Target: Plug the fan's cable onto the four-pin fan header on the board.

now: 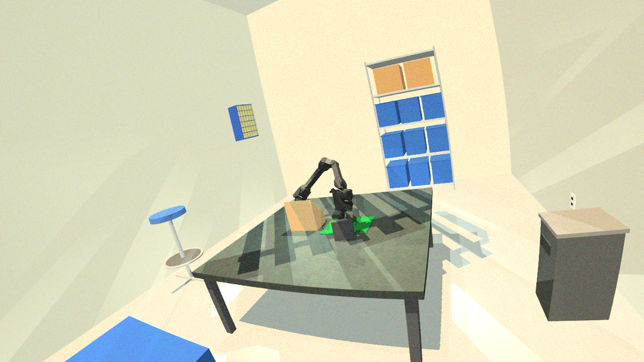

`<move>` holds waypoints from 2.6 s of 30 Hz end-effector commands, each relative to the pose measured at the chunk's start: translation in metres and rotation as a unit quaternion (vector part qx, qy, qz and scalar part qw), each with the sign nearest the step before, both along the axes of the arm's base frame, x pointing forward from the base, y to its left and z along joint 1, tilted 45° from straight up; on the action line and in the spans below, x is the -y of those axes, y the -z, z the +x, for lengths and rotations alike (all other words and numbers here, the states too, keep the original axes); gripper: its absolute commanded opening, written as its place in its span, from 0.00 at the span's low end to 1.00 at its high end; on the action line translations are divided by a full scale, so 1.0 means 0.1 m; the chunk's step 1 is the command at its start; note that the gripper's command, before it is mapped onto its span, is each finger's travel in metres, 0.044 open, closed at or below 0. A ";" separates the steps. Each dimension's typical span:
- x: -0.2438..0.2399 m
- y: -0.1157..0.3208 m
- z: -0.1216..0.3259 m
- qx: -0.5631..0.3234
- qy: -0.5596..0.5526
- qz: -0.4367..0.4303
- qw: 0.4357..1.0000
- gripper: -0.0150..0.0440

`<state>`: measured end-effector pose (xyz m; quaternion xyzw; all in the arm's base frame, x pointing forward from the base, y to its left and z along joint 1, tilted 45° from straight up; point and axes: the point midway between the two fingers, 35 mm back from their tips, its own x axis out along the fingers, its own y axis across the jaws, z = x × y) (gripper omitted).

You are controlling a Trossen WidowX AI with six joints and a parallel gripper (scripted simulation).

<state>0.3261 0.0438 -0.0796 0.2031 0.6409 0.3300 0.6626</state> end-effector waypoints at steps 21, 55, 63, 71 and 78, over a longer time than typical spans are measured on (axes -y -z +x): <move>-0.03 0.03 -0.02 -0.004 0.005 0.002 1.000 0.25; -0.14 0.13 -0.02 -0.001 0.003 0.001 1.000 0.34; -0.14 0.13 -0.02 -0.001 0.003 0.001 1.000 0.69; 0.25 -0.26 0.01 -0.004 0.004 0.001 1.000 0.69; 0.27 -0.25 -0.07 -0.004 0.005 0.001 1.000 0.69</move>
